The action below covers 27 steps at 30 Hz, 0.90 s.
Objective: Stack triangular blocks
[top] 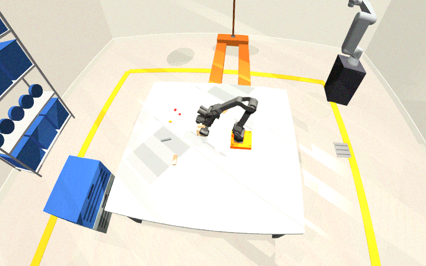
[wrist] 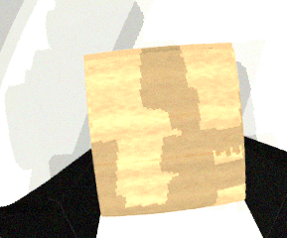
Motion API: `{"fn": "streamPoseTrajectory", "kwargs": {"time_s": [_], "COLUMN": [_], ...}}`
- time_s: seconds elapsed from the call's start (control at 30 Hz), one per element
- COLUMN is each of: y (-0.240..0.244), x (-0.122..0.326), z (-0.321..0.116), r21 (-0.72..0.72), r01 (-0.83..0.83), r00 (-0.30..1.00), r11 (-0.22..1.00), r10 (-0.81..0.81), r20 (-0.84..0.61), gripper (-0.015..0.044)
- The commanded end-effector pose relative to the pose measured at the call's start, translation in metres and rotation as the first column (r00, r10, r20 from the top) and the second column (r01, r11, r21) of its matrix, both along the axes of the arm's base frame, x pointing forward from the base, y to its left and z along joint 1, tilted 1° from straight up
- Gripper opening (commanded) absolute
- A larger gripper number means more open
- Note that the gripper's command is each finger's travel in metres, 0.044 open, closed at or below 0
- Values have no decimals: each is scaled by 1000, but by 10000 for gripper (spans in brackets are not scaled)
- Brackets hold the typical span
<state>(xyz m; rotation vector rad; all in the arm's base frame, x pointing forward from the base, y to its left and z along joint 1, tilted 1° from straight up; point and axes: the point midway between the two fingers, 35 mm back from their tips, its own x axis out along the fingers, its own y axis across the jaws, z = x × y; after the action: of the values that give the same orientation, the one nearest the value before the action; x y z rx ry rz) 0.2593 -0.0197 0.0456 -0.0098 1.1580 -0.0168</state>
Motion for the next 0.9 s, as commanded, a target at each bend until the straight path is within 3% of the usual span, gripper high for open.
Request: {"fn": "streamPoseTrajectory", "kwargs": {"time_s": [0.0, 0.13, 0.37, 0.63, 0.87], "y": [0, 0, 0, 2, 1], "x": [0, 0, 0, -42, -39], "z": [0, 0, 3, 99, 98], "r21": [0, 0, 0, 0, -2], "r01": [0, 0, 0, 0, 6], "r00": [1000, 1000, 1000, 1000, 1000], "r11": [1000, 1000, 1000, 1000, 1000], "r10": [0, 0, 0, 0, -6], "r20": [0, 0, 0, -3, 2], "gripper": [341, 440, 440, 440, 440]}}
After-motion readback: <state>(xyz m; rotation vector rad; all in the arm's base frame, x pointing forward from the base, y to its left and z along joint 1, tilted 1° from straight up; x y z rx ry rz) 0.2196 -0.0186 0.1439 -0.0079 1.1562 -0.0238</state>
